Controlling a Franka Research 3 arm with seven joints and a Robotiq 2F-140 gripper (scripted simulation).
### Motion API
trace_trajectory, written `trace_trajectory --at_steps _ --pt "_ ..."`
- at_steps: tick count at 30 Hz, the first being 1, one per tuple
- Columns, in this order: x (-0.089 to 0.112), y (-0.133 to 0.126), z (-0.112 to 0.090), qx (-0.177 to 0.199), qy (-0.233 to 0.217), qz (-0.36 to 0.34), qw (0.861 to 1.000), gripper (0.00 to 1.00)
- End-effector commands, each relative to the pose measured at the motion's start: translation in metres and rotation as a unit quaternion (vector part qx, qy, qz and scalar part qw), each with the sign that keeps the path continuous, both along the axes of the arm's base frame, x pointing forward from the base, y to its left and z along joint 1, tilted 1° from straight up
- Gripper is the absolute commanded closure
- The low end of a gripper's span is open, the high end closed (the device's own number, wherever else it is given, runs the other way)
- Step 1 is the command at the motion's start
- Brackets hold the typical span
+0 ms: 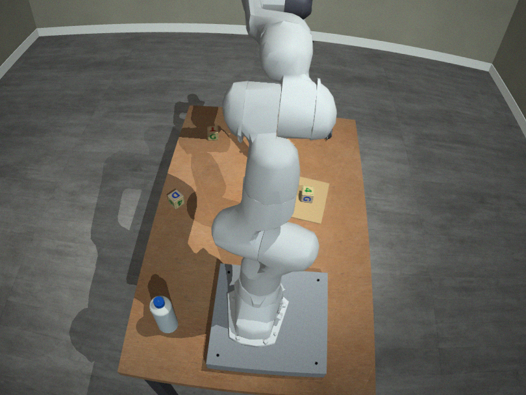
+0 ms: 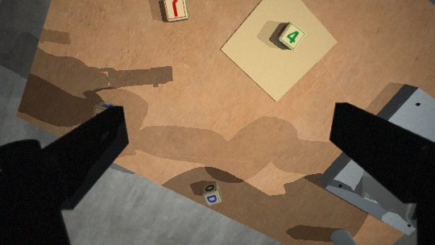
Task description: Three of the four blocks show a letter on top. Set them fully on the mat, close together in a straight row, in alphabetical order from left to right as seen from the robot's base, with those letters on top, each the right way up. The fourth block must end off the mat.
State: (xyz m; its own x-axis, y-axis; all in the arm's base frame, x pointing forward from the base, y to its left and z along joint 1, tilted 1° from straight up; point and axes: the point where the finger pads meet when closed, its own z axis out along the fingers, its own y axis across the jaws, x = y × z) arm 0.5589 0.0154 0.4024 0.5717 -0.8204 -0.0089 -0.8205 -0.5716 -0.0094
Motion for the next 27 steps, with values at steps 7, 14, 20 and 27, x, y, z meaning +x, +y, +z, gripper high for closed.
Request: trace_trajectory --at_steps 7,14,20,27 --pt "-0.001 -0.013 0.008 -0.006 0.000 0.103 0.995 0.00" --pt "0.011 -0.004 -0.001 -0.004 -0.001 0.150 0.989 0.00" --pt "0.021 0.004 -0.010 -0.003 -0.003 0.190 0.982 0.00" --pt "0.034 0.015 -0.020 0.000 -0.005 0.241 0.970 0.00"
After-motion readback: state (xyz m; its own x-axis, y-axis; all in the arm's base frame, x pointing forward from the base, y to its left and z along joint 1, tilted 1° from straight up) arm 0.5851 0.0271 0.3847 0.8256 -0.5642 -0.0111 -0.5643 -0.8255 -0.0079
